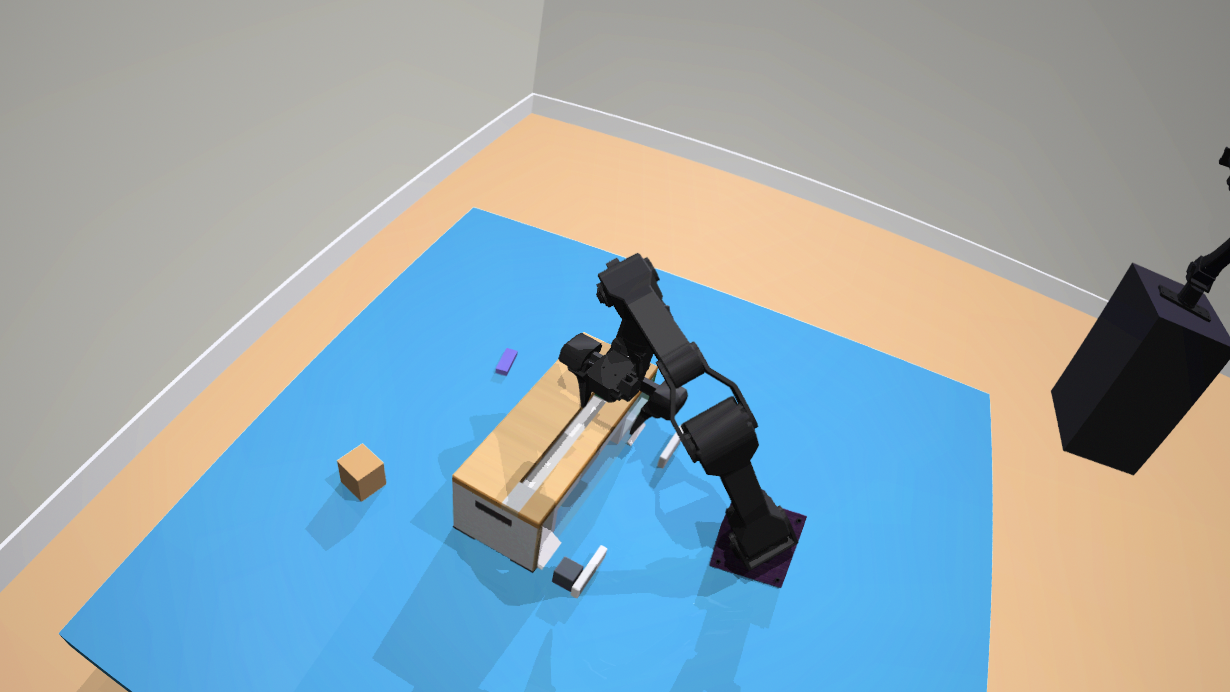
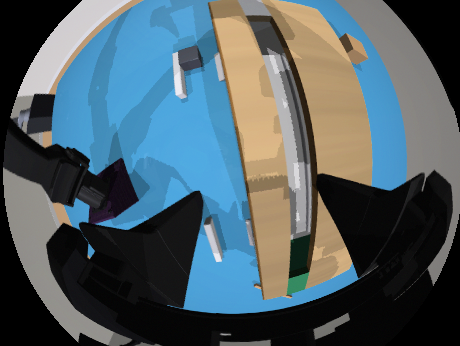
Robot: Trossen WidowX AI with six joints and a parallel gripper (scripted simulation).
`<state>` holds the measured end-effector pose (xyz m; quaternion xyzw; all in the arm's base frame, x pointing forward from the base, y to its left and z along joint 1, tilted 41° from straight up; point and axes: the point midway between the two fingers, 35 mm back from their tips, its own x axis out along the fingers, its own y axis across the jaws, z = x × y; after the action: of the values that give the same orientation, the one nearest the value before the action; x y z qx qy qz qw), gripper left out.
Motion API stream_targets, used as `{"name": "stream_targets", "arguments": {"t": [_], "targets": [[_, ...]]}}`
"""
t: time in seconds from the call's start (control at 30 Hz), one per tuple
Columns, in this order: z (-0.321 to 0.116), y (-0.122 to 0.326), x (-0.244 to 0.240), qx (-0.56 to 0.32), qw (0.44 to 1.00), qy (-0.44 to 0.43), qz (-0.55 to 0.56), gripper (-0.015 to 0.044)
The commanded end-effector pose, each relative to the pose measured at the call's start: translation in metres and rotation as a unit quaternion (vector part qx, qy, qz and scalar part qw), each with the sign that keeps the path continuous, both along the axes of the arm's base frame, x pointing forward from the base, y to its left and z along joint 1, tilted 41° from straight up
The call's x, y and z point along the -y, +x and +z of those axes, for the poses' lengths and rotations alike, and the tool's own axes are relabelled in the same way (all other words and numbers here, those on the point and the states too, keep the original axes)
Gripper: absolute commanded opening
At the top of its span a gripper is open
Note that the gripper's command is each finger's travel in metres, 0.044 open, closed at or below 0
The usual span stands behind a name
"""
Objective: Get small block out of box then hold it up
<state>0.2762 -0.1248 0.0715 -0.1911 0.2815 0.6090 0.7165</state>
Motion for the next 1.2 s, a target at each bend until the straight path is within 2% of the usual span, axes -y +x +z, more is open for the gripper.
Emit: {"name": "stream_targets", "arguments": {"t": [0.0, 0.13, 0.37, 0.53, 0.73, 0.8, 1.17], "targets": [[0.000, 0.000, 0.000, 0.000, 1.000, 0.000, 0.000, 0.0400], [0.010, 0.002, -0.008, 0.040, 0.999, -0.021, 0.027, 0.0295], [0.058, 0.007, -0.052, 0.239, 0.947, -0.123, 0.175, 0.0285], [0.099, 0.001, -0.093, 0.387, 0.854, -0.192, 0.289, 0.0285], [0.140, -0.019, -0.141, 0.539, 0.693, -0.257, 0.403, 0.0285], [0.145, -0.023, -0.146, 0.555, 0.672, -0.263, 0.414, 0.0285], [0.139, -0.022, -0.151, 0.554, 0.672, -0.263, 0.415, 0.0285]]}}
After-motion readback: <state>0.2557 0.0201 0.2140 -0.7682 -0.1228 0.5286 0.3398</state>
